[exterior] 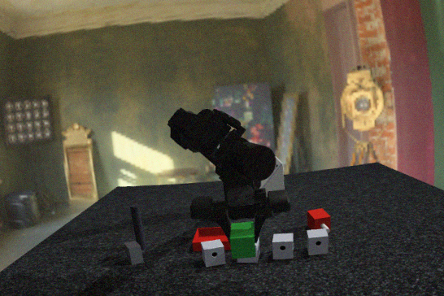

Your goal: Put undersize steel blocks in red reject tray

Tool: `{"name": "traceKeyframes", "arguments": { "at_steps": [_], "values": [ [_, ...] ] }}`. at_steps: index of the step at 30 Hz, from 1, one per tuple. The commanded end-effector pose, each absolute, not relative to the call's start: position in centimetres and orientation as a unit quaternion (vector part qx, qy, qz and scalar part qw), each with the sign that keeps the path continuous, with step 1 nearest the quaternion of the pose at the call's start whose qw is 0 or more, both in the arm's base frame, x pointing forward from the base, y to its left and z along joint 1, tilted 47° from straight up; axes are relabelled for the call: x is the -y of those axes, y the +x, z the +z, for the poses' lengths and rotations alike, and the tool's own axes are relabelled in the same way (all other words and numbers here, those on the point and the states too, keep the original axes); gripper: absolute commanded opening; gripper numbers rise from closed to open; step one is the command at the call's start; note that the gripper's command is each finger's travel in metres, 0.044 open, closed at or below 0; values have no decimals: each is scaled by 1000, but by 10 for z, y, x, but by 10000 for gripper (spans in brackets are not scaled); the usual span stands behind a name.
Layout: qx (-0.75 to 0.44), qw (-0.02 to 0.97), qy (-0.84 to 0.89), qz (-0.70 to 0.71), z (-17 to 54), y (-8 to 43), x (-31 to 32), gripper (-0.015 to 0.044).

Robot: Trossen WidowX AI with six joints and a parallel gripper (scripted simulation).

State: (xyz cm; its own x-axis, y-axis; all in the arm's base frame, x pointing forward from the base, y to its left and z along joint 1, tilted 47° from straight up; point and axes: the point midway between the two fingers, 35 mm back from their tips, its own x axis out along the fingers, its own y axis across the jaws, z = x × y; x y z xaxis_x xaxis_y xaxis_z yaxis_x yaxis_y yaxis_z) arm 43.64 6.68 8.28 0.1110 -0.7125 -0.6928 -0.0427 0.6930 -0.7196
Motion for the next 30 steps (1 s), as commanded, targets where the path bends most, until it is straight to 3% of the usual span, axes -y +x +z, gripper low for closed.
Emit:
{"name": "traceKeyframes", "arguments": {
  "at_steps": [1,30],
  "values": [
    [-586,713,-251,-292,96,445,-70,0],
    [-585,713,-251,-294,58,460,-28,0]
  ]
}}
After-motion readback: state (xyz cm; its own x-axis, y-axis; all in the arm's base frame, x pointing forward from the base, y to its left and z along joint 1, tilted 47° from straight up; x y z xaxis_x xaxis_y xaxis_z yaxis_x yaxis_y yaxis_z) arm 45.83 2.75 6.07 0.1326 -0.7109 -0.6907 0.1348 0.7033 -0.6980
